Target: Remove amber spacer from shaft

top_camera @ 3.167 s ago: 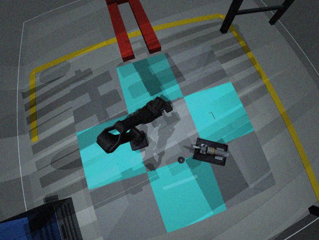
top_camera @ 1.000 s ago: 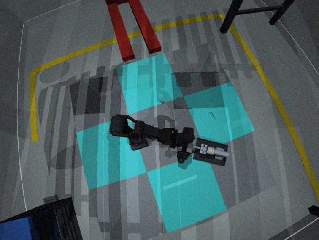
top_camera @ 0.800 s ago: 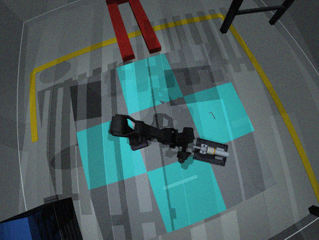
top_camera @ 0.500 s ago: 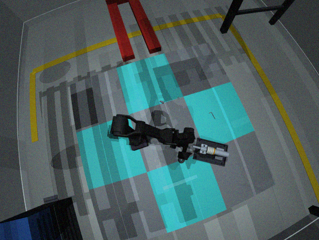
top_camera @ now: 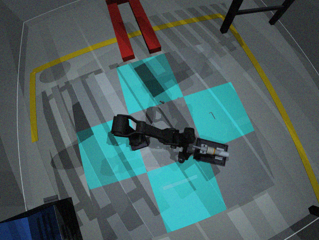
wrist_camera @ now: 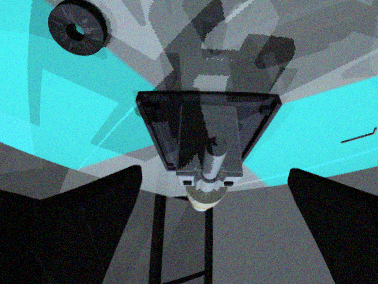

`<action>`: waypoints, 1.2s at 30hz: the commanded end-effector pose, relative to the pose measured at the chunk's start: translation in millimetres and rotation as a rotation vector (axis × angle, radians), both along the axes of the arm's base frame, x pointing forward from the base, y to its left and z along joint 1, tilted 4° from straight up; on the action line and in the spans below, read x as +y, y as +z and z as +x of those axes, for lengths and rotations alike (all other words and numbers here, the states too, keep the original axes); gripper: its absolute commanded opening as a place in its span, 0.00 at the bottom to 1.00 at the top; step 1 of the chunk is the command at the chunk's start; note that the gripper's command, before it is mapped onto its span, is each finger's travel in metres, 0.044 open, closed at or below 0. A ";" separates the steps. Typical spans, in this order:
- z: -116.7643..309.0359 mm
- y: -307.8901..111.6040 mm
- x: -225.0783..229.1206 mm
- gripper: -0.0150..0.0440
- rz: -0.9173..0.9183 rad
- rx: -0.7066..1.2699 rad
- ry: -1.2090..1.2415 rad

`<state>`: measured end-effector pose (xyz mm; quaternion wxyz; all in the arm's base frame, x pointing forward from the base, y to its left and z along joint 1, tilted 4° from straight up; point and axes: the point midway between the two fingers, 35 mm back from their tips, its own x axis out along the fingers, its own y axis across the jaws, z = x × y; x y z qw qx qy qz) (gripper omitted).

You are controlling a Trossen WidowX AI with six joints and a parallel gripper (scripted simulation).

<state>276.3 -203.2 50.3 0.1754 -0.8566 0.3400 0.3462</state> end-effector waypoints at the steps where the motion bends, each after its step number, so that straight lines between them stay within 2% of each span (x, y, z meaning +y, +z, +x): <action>1: 0.5 0.3 -0.5 1.00 -0.004 0.000 0.003; 36: 23.2 -28.9 -20.3 1.00 -0.005 -0.001 0.003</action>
